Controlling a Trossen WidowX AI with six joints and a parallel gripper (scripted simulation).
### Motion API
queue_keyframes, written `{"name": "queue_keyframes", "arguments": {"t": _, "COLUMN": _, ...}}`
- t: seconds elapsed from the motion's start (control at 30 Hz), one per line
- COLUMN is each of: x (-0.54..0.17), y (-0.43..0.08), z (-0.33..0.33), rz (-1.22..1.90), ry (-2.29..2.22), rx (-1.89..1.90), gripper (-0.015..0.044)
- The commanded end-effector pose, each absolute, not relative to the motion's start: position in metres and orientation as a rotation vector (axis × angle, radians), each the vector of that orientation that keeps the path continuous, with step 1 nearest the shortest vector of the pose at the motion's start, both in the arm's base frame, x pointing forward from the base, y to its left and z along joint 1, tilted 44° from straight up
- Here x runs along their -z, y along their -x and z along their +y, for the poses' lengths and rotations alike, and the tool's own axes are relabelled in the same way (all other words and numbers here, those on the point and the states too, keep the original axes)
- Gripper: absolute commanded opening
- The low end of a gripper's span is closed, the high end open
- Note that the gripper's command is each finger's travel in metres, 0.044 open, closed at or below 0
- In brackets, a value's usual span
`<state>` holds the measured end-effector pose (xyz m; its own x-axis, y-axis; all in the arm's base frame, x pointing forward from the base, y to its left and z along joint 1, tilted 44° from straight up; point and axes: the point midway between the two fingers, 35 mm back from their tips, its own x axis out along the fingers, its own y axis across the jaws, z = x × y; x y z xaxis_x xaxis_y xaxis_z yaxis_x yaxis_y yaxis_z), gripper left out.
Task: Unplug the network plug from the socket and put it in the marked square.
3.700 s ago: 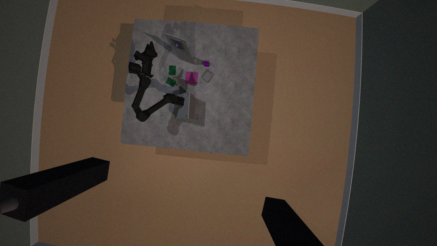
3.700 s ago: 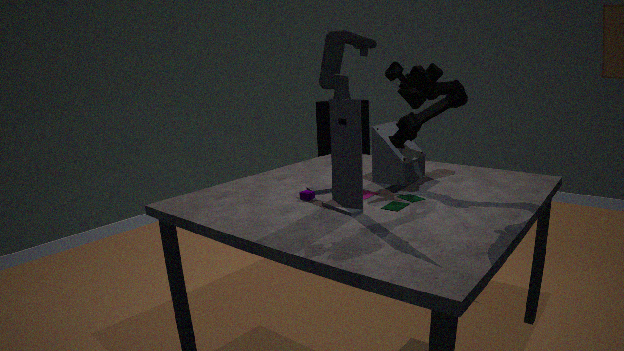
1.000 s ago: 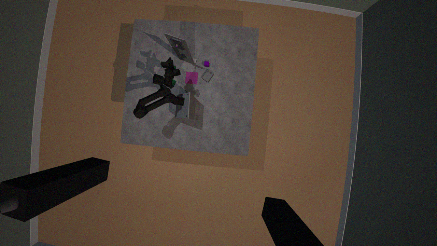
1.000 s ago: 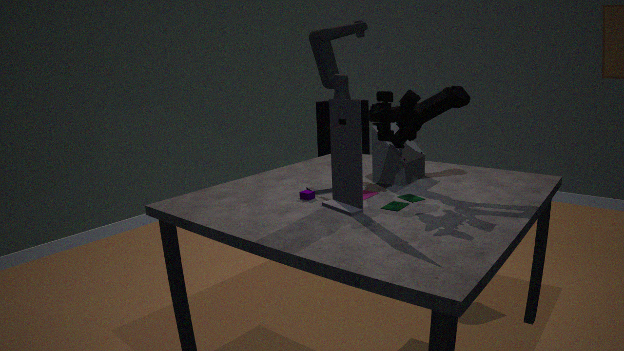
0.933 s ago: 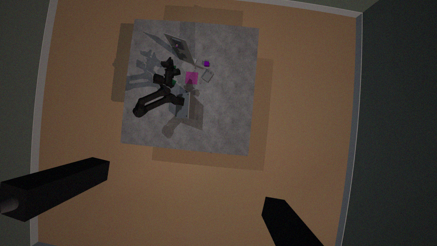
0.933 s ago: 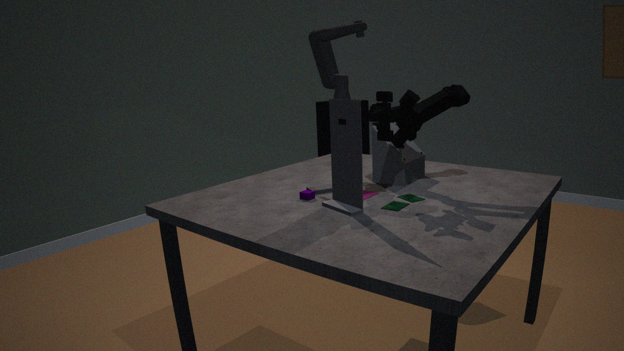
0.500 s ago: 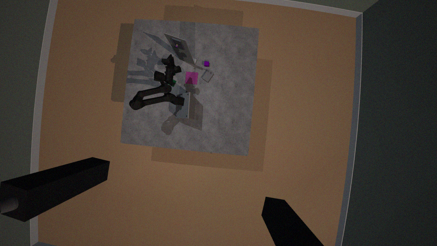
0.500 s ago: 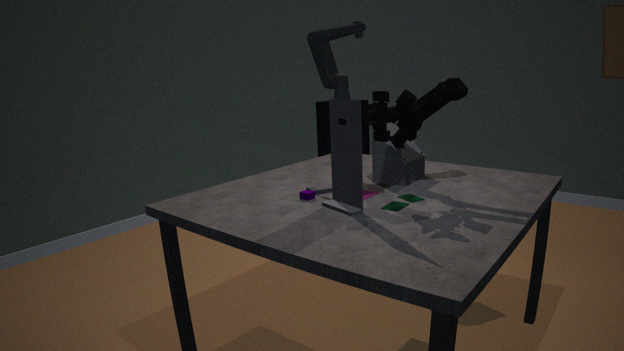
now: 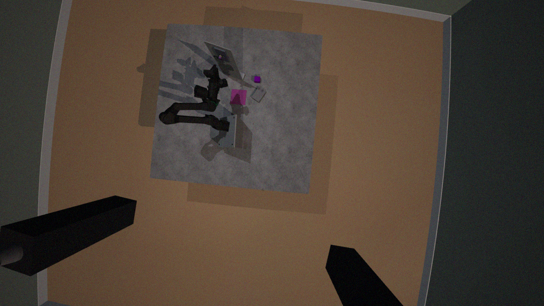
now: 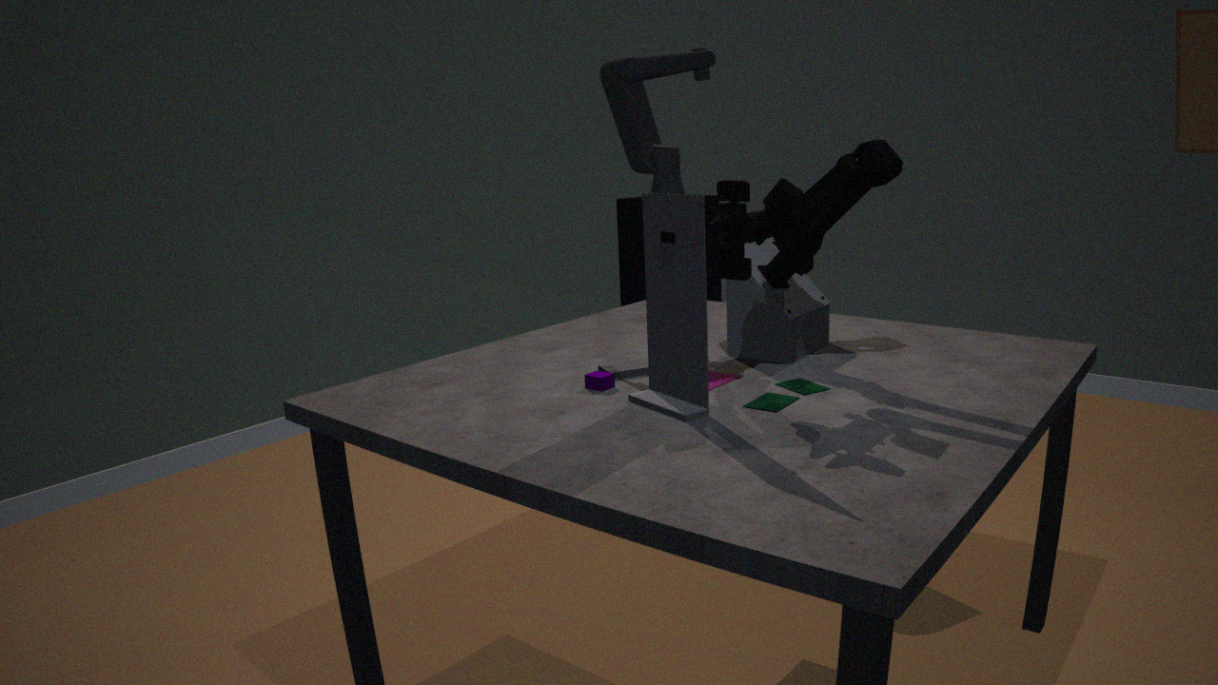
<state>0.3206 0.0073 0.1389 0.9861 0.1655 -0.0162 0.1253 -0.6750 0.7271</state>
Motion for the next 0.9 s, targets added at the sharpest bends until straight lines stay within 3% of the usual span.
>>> {"name": "queue_keyframes", "arguments": {"t": 0.0, "x": -0.135, "y": -0.327, "z": 0.007, "rz": 0.195, "ry": -2.325, "rx": -0.062, "gripper": 0.0156}}
{"name": "queue_keyframes", "arguments": {"t": 0.87, "x": -0.132, "y": -0.356, "z": 0.006, "rz": 0.194, "ry": -2.325, "rx": -0.064, "gripper": 0.0156}}
